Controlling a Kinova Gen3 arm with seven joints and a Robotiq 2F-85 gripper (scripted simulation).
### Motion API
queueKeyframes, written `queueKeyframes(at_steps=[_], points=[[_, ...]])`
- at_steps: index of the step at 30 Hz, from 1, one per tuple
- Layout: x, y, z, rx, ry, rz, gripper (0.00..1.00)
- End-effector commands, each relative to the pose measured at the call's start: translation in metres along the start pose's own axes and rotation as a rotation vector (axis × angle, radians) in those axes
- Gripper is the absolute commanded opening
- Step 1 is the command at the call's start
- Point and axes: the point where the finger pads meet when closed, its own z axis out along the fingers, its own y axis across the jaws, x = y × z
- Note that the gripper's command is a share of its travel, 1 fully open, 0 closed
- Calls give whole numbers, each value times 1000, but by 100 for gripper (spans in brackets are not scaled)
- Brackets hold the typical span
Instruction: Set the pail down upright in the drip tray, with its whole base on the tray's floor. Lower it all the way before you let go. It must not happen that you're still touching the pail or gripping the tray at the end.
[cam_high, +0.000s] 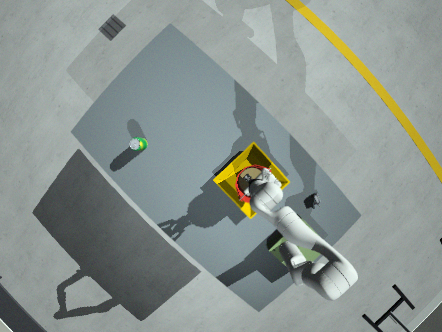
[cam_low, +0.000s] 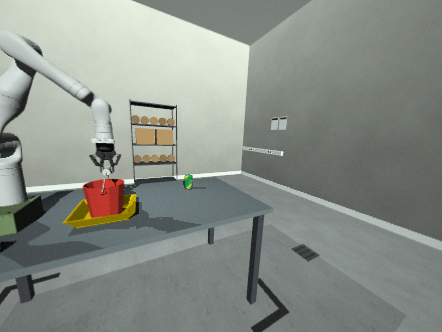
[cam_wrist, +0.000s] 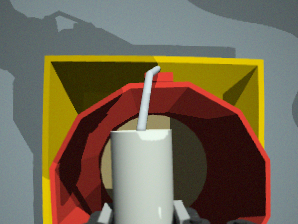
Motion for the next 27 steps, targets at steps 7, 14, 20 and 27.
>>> queueKeyframes(at_steps=[7, 14, 20, 27], points=[[0, 0, 3, 0, 0, 0, 10], [0, 0, 3, 0, 0, 0, 10], [0, 0, 4, 0, 0, 0, 10], [0, 0, 4, 0, 0, 0, 10]])
